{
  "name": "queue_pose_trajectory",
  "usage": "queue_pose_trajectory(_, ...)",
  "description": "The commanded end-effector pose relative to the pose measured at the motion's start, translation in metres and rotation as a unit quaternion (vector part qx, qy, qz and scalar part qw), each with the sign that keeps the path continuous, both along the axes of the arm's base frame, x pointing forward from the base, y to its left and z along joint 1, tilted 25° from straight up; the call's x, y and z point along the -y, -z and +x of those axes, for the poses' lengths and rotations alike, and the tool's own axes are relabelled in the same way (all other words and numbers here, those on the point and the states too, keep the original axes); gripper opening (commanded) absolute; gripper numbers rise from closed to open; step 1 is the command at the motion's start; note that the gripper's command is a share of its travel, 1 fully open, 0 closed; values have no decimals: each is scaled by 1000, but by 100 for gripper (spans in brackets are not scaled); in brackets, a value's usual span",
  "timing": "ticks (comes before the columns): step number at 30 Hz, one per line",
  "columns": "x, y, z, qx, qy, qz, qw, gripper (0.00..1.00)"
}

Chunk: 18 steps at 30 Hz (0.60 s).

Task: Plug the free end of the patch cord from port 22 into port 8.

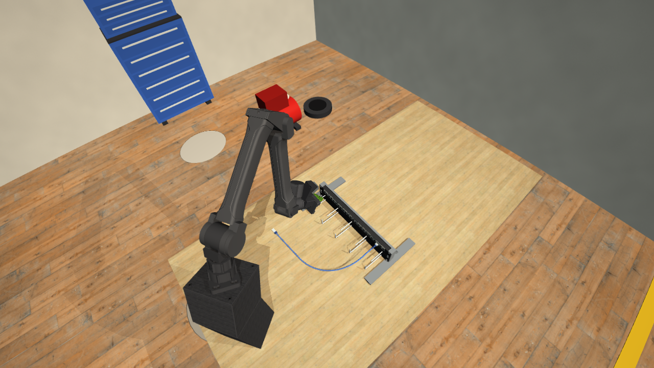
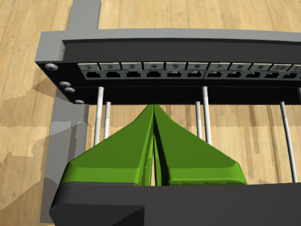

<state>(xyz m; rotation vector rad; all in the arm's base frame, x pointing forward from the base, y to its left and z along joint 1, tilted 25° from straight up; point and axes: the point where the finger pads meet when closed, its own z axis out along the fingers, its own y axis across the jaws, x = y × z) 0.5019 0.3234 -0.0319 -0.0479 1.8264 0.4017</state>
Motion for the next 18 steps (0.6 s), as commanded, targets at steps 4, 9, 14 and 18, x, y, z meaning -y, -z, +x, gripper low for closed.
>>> queue_pose_trajectory(4, -2, 3, 15, 2, 1, -11, 1000, 0)
queue_pose_trajectory(9, -6, -5, 14, 8, -2, -6, 1000, 0)
queue_pose_trajectory(14, -11, -14, 12, 16, -6, -1, 1000, 0)
queue_pose_trajectory(18, -12, -17, 12, 19, -6, 1, 1000, 0)
